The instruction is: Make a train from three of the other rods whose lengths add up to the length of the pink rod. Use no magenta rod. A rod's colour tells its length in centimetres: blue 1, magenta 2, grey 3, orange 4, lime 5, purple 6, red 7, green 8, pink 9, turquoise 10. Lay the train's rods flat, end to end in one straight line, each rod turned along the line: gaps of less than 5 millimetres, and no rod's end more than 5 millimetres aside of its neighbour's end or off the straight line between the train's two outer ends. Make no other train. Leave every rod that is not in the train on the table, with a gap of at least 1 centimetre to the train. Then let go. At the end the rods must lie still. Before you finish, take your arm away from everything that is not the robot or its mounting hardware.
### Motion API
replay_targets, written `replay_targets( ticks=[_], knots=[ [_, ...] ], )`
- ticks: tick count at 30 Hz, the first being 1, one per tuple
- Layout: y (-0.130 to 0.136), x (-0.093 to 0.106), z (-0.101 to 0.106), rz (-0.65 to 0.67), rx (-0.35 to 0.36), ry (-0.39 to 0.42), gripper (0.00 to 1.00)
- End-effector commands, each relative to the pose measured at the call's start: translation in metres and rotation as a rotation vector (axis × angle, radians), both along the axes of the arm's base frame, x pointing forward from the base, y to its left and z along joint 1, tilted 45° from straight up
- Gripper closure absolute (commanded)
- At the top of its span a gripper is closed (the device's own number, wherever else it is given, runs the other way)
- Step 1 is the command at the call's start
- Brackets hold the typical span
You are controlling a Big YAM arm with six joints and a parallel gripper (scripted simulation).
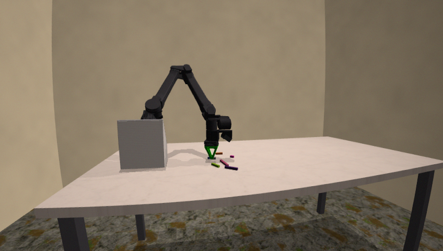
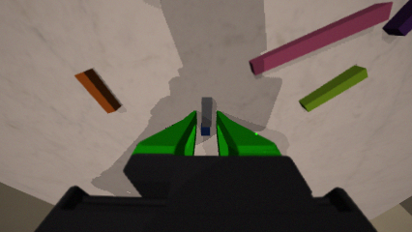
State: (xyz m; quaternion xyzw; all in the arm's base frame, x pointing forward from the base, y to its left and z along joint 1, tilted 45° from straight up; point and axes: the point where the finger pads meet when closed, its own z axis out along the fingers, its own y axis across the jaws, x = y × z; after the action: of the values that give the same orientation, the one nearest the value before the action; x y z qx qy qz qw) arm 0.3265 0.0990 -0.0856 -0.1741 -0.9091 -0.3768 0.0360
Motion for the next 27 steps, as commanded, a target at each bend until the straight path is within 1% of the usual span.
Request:
replay_targets(
  ticks=[1,12,16,19,22,24,27],
  knots=[
    [0.000,0.002,0.002,-0.004,0.001,-0.008,0.77],
    [-0.001,0.002,0.003,-0.005,0.001,-0.009,0.77],
    [-0.012,0.007,0.011,-0.017,0.000,-0.025,0.77],
    [-0.019,0.015,0.020,-0.017,-0.002,-0.040,0.77],
    [-0.030,0.015,0.030,-0.016,-0.004,-0.043,0.77],
    [-0.030,0.015,0.030,-0.016,-0.004,-0.043,0.77],
    [-0.042,0.015,0.042,-0.016,-0.008,-0.045,0.77]
  ],
)
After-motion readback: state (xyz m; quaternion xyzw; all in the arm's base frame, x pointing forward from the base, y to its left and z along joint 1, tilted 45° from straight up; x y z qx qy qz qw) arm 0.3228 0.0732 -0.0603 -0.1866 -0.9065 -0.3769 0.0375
